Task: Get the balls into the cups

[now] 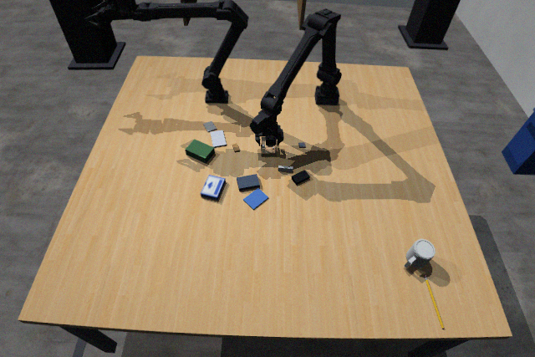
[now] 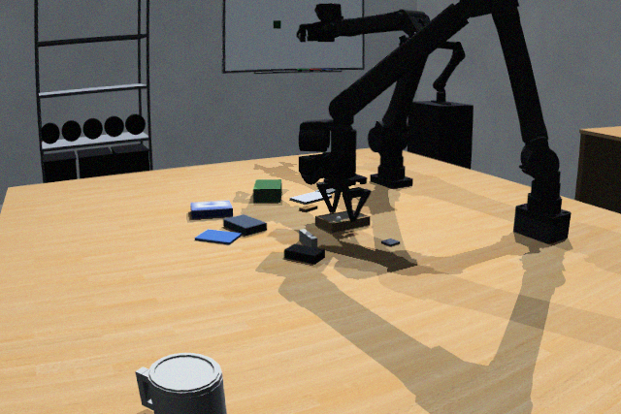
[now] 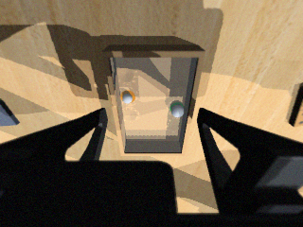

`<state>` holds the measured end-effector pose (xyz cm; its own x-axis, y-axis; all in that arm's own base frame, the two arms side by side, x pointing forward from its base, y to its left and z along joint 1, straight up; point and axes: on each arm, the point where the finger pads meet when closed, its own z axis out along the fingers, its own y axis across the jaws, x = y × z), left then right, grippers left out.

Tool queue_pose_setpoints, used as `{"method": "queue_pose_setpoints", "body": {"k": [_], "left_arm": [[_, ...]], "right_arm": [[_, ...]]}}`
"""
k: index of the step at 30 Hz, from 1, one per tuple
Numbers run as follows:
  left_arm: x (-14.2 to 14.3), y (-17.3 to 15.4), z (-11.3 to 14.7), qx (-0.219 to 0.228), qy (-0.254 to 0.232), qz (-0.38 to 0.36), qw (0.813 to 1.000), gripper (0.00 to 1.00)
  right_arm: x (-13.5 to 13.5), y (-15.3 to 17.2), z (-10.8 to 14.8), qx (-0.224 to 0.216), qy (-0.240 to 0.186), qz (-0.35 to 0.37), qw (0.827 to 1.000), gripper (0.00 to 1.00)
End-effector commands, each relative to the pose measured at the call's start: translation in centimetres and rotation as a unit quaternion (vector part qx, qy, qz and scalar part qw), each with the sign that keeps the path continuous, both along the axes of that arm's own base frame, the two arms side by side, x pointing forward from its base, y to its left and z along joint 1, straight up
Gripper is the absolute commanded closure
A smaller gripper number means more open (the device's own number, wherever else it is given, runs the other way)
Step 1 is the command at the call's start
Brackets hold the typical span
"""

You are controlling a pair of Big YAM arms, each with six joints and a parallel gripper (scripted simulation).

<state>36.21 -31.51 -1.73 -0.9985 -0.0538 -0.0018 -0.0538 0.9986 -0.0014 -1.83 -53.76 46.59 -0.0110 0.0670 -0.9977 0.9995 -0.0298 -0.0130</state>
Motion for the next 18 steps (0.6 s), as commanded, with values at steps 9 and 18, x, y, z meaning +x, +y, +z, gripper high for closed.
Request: {"method": "queue_pose_setpoints", "body": {"k": [9,18], "left_arm": [[1.8,-1.5,5.4,-0.021,-0.024,-0.002,0.999,0.13],[0.8,-0.6,6.1,-0.006,-0.007,-0.002,1.000,0.13]], "right_arm": [[-0.6,-0.7,3.5,-0.034,-0.005,-0.006,0.999,0.00],[-0.6,-0.7,3.5,-0.034,-0.005,-0.006,0.999,0.00]]}}
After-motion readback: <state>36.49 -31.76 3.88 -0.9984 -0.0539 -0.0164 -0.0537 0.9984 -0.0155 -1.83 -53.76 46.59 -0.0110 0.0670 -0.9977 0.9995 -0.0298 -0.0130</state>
